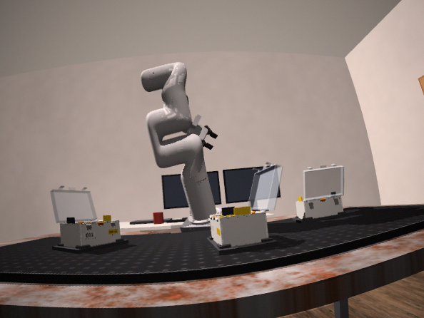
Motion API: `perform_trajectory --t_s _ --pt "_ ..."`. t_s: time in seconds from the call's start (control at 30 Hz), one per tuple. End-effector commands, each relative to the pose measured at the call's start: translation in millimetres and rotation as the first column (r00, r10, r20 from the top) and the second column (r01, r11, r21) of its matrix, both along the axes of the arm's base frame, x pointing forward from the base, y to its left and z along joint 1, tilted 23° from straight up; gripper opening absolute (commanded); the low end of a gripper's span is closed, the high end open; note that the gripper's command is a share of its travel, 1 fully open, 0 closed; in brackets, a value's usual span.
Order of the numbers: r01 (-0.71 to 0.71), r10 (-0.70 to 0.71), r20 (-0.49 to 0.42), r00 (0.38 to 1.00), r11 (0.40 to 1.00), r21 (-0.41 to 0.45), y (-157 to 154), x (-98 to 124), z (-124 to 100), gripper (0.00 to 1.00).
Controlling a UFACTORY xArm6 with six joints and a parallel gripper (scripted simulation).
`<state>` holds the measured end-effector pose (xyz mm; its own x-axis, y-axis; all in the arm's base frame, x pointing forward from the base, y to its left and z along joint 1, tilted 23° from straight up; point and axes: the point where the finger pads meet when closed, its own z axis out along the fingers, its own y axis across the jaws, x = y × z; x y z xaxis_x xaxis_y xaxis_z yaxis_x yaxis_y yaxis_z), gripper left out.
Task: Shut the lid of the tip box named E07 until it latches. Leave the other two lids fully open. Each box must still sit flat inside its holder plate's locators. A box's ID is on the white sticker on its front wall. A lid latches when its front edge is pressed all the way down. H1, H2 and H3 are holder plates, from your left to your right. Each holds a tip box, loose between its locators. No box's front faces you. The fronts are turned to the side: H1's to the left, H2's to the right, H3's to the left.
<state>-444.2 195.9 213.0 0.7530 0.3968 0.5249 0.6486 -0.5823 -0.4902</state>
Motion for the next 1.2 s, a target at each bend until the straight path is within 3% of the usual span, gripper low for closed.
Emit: perform_trajectory --t_s 0.0,0.2,0.3,0.6,0.7,1.0,1.17 --pt "0.047 -0.047 0.045 0.998 0.999 0.005 13 9 -1 1.00" --pt "0.047 -0.047 0.045 0.998 0.999 0.005 37 27 -5 1.00" --pt "0.113 -0.114 0.113 0.987 0.993 0.009 47 37 -7 1.00" --pt "0.113 -0.114 0.113 0.987 0.993 0.010 72 61 -11 1.00" --pt "0.180 -0.179 0.182 0.967 0.984 0.011 82 73 -13 1.00" --pt "0.180 -0.179 0.182 0.967 0.984 0.011 105 99 -17 1.00" --pt "0.246 -0.241 0.249 0.938 0.969 0.011 118 120 -19 1.00"
